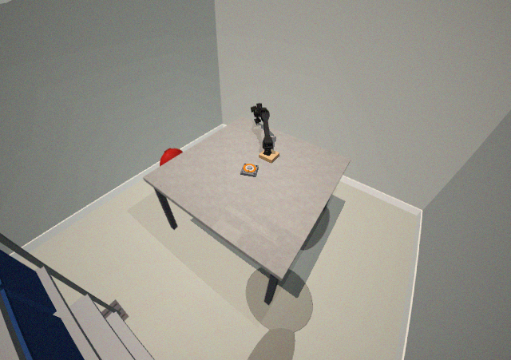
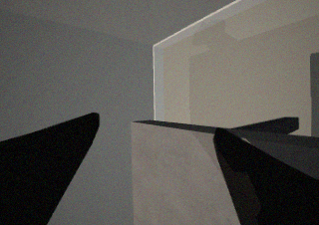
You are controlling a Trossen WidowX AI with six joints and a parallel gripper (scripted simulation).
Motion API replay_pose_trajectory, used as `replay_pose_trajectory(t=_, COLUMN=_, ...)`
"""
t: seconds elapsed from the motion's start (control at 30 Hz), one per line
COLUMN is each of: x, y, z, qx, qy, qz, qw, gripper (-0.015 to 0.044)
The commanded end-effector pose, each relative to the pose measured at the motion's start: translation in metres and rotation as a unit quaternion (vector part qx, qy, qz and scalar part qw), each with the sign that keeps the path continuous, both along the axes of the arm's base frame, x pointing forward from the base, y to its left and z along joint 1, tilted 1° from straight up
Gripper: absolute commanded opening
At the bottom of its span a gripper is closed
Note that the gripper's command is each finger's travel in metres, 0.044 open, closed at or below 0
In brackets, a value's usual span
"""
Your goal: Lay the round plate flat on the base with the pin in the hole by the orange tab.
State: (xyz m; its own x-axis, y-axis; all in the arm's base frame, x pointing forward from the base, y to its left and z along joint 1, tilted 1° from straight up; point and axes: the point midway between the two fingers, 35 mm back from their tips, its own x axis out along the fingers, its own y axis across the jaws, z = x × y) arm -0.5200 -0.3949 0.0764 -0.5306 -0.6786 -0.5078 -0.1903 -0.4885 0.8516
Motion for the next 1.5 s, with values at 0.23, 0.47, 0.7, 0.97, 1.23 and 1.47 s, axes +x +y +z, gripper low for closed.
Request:
replay_pose_trajectory(t=0.23, x=0.071, y=-0.060, z=0.010, qx=0.030, qy=0.004, qz=0.079, qw=0.996, gripper=0.0190)
replay_pose_trajectory(t=0.47, x=0.177, y=-0.120, z=0.010, qx=0.085, qy=0.027, qz=0.193, qw=0.977, gripper=0.0006)
replay_pose_trajectory(t=0.7, x=0.293, y=-0.152, z=0.010, qx=0.133, qy=0.066, qz=0.332, qw=0.931, gripper=0.0000)
replay_pose_trajectory(t=0.97, x=0.420, y=-0.162, z=0.010, qx=0.173, qy=0.108, qz=0.472, qw=0.858, gripper=0.0000)
replay_pose_trajectory(t=1.23, x=0.558, y=-0.136, z=0.011, qx=0.214, qy=0.140, qz=0.589, qw=0.767, gripper=0.0000)
replay_pose_trajectory(t=1.47, x=0.669, y=-0.081, z=0.015, qx=0.239, qy=0.179, qz=0.682, qw=0.667, gripper=0.0000)
